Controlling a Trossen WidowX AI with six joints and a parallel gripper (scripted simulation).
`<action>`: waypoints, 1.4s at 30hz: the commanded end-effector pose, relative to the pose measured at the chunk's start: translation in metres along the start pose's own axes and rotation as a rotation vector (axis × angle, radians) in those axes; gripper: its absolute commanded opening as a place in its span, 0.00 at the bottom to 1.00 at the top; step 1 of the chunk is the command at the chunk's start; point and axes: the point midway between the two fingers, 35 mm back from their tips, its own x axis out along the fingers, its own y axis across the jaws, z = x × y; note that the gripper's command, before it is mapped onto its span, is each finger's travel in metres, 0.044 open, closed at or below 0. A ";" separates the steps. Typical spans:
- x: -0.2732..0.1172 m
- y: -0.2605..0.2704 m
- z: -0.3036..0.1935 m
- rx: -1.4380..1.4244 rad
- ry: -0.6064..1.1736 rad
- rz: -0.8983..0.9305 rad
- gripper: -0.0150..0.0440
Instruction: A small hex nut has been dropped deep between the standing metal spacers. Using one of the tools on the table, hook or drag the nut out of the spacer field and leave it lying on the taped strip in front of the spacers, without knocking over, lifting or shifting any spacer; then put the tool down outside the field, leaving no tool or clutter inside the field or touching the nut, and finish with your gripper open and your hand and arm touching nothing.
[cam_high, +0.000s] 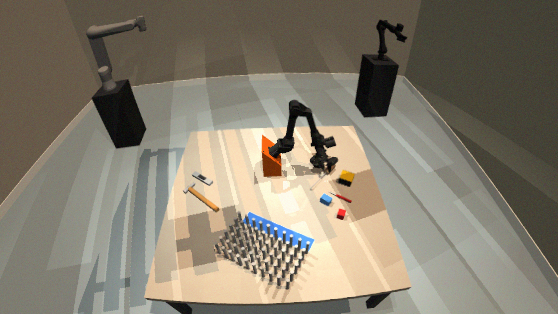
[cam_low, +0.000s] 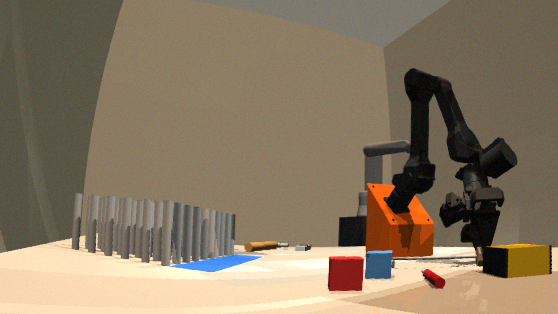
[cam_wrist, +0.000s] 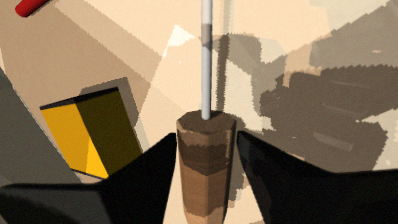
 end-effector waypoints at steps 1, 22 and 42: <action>0.000 0.000 0.000 -0.001 0.000 -0.002 0.74; -0.064 0.033 0.000 0.002 -0.003 0.007 1.00; -0.063 0.033 -0.001 -0.065 -0.007 -0.003 1.00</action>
